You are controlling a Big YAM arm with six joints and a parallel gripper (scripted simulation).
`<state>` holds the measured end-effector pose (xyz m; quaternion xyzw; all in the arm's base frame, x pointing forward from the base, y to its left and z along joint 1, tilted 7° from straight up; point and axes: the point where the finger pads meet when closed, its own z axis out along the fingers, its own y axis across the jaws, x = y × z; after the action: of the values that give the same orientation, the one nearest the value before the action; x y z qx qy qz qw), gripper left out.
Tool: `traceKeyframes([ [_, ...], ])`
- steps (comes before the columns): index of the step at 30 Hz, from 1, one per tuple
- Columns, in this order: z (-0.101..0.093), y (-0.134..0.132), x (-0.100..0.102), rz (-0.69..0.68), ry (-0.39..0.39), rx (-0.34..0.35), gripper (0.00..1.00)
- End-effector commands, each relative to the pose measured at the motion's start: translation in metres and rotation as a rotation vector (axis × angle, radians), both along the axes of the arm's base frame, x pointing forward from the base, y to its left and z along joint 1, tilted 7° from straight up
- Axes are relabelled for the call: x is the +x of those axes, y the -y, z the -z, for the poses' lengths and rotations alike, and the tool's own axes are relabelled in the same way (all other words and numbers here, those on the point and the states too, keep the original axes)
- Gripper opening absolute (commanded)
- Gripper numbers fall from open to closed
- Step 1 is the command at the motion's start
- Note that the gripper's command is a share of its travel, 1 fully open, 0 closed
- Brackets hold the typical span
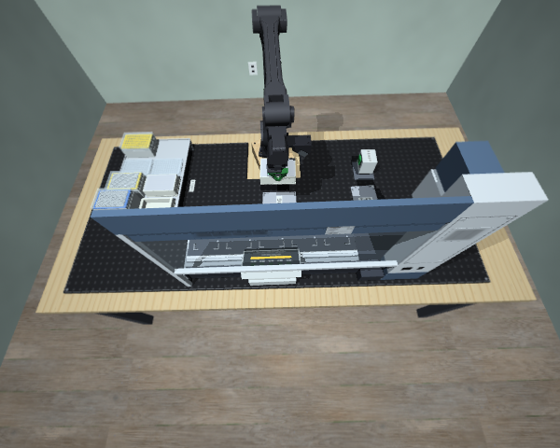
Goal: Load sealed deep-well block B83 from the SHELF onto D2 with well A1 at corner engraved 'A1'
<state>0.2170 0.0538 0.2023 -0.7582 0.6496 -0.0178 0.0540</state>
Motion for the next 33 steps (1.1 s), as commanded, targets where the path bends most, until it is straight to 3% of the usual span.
traceKeyframes([
  [1,-0.033,-0.008,0.022,0.001,0.084,0.02,0.0],
  [17,-0.029,-0.008,0.023,0.001,0.085,0.02,0.0],
  [18,-0.027,-0.008,0.023,0.001,0.083,0.02,0.0],
  [20,0.001,-0.005,0.009,0.0,0.028,0.007,0.0],
  [33,0.019,-0.006,0.009,0.0,0.029,0.007,0.0],
])
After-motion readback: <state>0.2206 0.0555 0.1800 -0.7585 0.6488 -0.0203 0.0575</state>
